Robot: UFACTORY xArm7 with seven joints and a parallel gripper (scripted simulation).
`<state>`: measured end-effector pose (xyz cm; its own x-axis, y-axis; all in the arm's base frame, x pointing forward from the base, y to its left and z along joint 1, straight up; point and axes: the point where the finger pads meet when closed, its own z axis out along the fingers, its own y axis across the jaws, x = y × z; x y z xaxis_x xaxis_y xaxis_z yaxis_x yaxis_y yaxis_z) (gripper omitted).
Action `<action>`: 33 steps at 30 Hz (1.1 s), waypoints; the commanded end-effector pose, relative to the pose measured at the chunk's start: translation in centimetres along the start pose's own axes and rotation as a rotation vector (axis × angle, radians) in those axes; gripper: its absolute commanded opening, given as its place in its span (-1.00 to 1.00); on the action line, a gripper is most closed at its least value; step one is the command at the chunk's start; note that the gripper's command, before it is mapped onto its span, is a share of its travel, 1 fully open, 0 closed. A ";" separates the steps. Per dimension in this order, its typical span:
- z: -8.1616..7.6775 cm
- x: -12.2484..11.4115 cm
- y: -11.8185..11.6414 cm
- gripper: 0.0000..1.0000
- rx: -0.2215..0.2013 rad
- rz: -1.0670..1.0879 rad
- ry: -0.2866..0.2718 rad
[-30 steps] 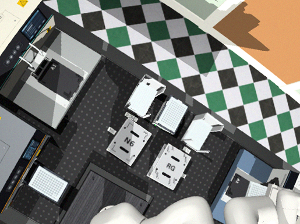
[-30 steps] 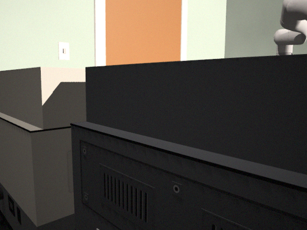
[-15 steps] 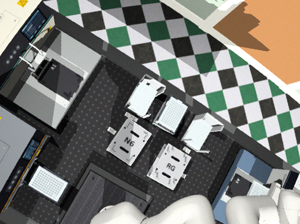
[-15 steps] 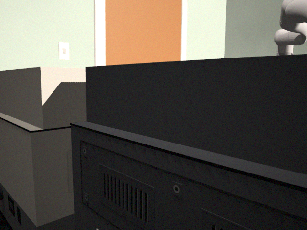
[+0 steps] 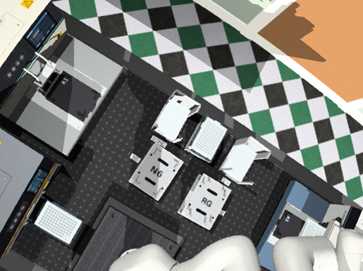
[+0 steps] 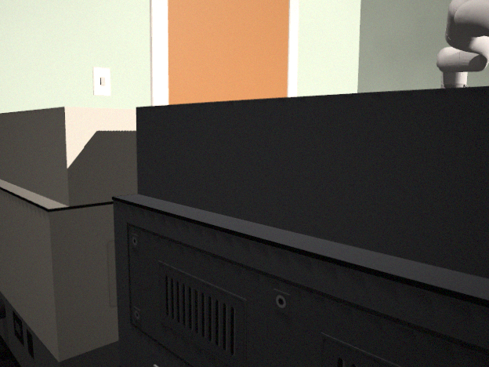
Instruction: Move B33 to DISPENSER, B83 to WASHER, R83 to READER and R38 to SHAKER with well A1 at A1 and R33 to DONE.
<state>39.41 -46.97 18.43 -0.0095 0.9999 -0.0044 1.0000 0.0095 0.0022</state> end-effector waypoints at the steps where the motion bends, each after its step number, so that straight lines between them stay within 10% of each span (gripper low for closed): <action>1: -0.3 -0.1 0.0 -1.00 -0.003 0.000 -0.004; 33: 3.5 -0.1 0.1 -1.00 -0.003 0.001 -0.004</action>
<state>39.41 -46.96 14.71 -0.0089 1.0000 -0.0036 1.0000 0.0089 0.0014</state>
